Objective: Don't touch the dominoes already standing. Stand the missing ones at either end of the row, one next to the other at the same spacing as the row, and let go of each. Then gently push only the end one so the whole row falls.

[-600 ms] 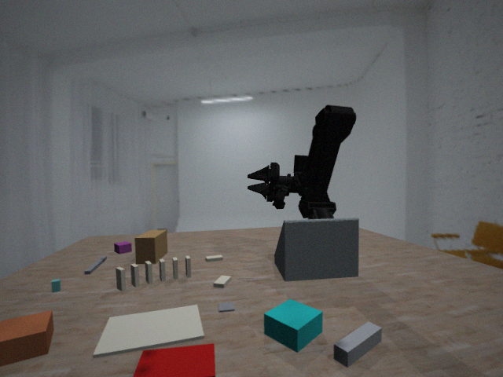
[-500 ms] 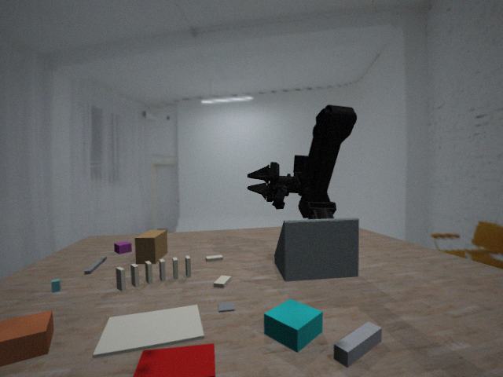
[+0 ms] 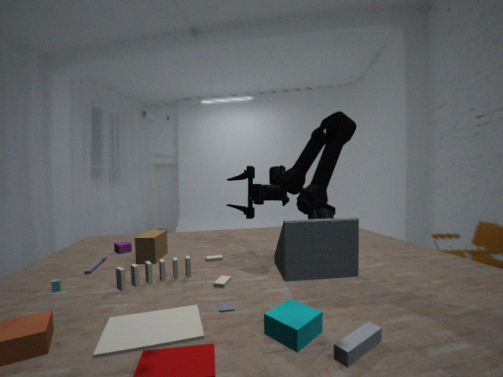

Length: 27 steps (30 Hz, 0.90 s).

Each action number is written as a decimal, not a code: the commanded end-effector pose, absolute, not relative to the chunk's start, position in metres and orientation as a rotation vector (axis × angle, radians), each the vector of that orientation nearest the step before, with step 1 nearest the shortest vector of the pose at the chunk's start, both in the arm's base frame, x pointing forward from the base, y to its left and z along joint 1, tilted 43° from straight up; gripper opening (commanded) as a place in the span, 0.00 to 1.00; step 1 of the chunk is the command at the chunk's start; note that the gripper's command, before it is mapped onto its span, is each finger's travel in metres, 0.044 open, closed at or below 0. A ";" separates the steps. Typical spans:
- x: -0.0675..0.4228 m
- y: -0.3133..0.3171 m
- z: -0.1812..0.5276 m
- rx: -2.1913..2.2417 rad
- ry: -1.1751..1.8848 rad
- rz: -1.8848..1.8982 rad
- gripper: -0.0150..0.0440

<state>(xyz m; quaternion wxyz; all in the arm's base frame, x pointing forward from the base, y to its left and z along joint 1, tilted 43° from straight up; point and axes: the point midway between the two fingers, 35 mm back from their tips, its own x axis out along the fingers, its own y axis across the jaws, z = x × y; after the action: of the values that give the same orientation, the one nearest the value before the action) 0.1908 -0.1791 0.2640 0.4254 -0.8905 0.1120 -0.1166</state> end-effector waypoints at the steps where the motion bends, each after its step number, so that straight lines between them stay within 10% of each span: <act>1: 0.230 -0.195 0.233 -1.824 0.327 -0.167 1.00; 13: 0.321 -0.133 0.089 -0.986 0.830 0.297 1.00; 27: 0.296 -0.026 -0.025 -1.095 1.784 0.339 1.00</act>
<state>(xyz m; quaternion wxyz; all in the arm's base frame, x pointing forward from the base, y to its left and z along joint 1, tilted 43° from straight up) 0.3079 -0.0520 -0.0102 0.6051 -0.3870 0.6729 0.1766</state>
